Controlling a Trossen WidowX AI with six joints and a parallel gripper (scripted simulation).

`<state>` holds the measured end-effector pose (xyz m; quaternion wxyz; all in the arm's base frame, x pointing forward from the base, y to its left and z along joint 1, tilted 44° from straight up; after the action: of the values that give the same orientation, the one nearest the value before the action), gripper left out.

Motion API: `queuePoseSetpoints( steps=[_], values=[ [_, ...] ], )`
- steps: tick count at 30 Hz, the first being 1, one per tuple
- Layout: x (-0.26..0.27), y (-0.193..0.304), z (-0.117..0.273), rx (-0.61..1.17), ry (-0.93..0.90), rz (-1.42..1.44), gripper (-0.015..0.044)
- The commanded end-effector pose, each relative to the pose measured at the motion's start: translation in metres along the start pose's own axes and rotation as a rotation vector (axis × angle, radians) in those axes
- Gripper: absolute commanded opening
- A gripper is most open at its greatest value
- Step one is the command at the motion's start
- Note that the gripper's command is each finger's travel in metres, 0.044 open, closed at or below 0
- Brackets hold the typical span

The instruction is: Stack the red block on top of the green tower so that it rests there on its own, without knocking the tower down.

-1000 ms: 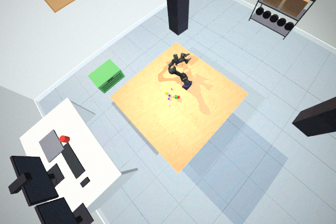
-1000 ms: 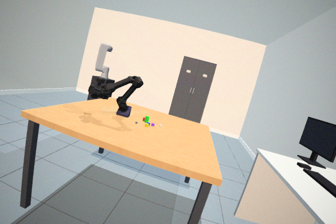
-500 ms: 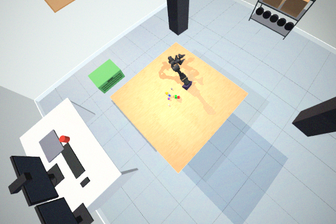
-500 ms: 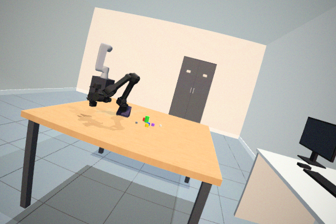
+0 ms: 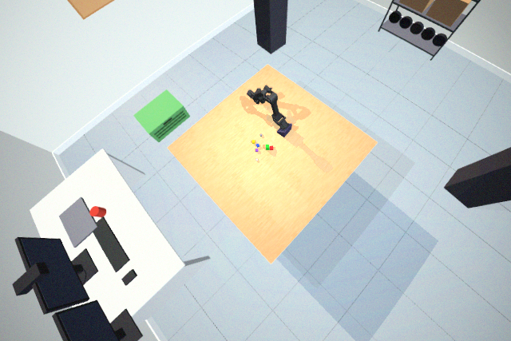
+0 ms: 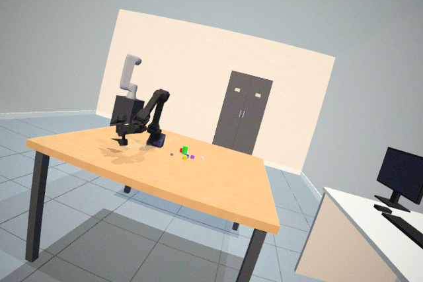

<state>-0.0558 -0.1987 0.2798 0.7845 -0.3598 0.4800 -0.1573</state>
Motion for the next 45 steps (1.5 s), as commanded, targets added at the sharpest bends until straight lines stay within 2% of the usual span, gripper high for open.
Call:
queuePoseSetpoints(
  steps=[1, 14, 24, 45],
  values=[
    [0.014, -0.010, 0.014, -0.059, -0.096, -0.014, 0.0440],
    [0.052, -0.032, 0.079, -0.247, -0.447, -0.055, 0.0440],
    [0.057, -0.049, 0.136, -0.434, -0.692, 0.088, 0.0440],
    [0.110, 0.024, 0.241, -0.475, -1.083, 0.361, 0.0440]
  ],
)
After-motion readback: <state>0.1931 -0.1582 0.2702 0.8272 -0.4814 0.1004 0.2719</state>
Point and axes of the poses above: the point midway between the two fingers, 35 mm back from their tips, its own z axis back along the fingers, its own x axis across the jaws, y = z × x, the point moved 7 cm from there along z, back along the fingers, and after that the axes turned 9 degrees about z, right-handed, at the moved point
